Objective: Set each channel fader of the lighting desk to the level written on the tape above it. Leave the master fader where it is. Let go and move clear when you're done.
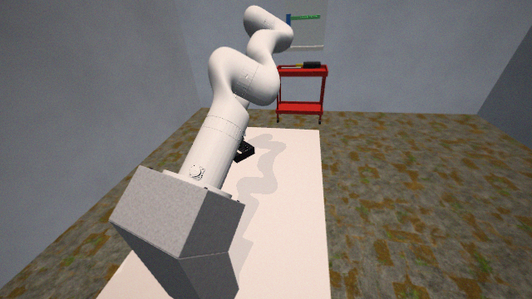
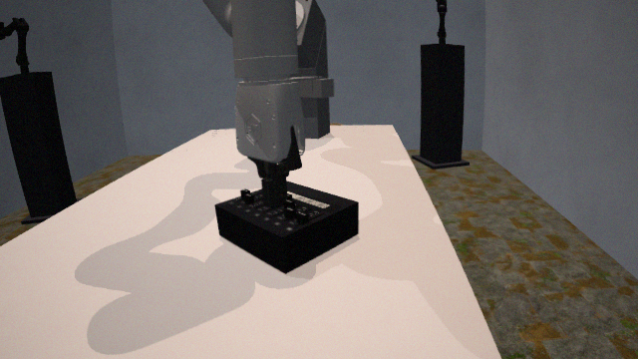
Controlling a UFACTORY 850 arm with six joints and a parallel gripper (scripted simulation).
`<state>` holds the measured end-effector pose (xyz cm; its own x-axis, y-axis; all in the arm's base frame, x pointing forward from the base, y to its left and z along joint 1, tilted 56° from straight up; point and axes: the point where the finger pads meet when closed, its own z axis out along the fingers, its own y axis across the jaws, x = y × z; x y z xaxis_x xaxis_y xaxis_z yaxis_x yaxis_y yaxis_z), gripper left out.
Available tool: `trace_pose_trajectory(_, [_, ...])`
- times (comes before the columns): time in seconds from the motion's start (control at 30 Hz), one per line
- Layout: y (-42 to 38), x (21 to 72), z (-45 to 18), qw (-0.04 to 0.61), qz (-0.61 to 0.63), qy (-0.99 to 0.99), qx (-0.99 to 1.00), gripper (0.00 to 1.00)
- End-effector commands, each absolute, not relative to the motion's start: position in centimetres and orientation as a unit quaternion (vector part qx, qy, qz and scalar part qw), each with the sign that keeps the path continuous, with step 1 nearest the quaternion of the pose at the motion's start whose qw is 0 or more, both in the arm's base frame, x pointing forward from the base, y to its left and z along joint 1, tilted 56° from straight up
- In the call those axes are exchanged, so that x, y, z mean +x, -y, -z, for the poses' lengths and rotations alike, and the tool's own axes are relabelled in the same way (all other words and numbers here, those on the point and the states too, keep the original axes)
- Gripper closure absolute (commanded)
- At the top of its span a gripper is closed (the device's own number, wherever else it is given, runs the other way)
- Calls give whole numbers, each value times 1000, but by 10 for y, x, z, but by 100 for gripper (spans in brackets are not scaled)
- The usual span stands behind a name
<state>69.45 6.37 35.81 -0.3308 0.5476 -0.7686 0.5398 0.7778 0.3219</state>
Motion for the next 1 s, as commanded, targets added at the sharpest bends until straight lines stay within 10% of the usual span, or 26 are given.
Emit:
trace_pose_trajectory(0.0, [-64, 695, -359, 473, -5, -816, 333, 100])
trace_pose_trajectory(0.97, [-61, 697, -363, 473, -5, -816, 333, 100])
